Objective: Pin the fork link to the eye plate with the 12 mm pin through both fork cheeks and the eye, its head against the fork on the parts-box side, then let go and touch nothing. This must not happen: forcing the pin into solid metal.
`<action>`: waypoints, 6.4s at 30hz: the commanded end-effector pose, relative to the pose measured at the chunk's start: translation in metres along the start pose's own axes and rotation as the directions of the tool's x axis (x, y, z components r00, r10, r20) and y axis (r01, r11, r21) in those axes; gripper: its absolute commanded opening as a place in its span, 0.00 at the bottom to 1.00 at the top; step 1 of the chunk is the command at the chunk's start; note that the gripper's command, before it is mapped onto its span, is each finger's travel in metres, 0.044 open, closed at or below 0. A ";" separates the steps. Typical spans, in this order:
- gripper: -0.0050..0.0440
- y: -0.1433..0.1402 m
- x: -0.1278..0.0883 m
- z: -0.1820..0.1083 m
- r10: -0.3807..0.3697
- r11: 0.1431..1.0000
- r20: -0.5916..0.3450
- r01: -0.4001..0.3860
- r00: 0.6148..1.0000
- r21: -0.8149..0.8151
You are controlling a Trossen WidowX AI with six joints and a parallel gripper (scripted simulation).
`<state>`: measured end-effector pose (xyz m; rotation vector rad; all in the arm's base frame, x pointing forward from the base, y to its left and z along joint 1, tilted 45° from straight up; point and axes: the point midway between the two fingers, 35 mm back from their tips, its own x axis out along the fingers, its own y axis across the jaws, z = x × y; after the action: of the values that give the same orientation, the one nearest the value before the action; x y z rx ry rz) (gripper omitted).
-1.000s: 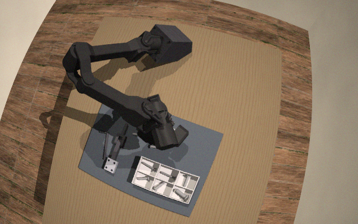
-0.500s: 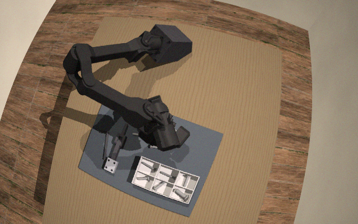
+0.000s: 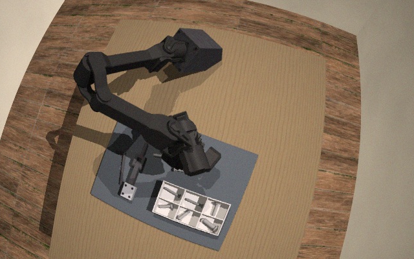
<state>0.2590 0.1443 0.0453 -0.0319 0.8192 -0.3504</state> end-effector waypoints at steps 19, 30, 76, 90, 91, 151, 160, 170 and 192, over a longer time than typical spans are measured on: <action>0.10 0.008 0.000 0.000 0.000 1.000 0.001 0.000 1.000 0.001; 0.10 0.011 0.000 0.000 0.000 1.000 0.001 0.000 1.000 0.001; 0.10 0.019 -0.031 0.000 0.000 1.000 0.001 0.000 1.000 0.001; 0.30 0.019 -0.030 -0.001 -0.001 1.000 -0.003 0.001 1.000 -0.003; 0.30 0.019 -0.030 -0.001 -0.001 1.000 -0.003 0.001 1.000 -0.003; 0.30 0.058 -0.006 0.000 0.000 0.019 0.001 0.001 1.000 -1.000; 0.30 0.058 -0.001 -0.001 0.000 0.019 0.001 0.001 1.000 -1.000; 0.20 0.058 -0.002 0.000 -0.002 0.022 0.004 0.004 1.000 -1.000; 0.13 0.058 -0.014 0.000 0.000 0.019 0.001 0.001 1.000 -1.000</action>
<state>0.2694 0.1997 0.0409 -1.4784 0.9278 0.3548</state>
